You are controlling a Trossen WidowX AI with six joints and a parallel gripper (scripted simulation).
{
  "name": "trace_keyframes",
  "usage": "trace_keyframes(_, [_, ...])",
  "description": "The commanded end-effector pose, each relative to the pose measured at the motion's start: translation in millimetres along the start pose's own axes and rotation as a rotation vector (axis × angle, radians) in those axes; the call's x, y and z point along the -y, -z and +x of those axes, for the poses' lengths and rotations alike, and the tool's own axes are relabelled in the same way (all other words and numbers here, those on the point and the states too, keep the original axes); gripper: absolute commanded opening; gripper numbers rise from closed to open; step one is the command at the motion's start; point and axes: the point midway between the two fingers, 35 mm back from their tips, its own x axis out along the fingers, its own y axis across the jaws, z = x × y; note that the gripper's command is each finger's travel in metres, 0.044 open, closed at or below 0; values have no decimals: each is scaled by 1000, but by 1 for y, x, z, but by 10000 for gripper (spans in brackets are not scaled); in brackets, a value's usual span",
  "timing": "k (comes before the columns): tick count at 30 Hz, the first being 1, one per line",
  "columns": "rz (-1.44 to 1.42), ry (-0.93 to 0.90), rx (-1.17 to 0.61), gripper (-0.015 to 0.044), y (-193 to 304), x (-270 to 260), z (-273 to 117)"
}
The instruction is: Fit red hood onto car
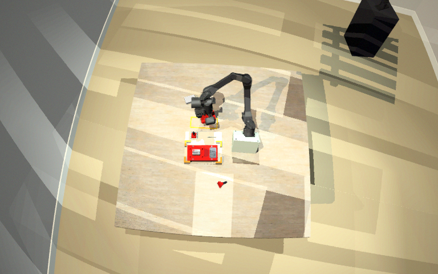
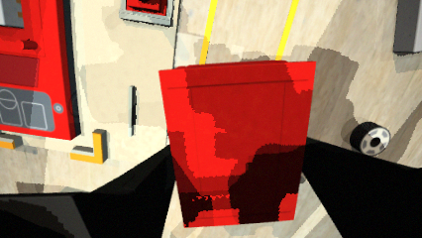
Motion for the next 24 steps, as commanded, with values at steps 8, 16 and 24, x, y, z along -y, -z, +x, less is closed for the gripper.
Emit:
trace_keyframes(8, [40, -13, 11, 0, -30, -22, -4])
trace_keyframes(16, [63, -18, 14, 0, -49, -42, -6])
trace_keyframes(24, [86, -20, 14, 0, -67, -64, -7])
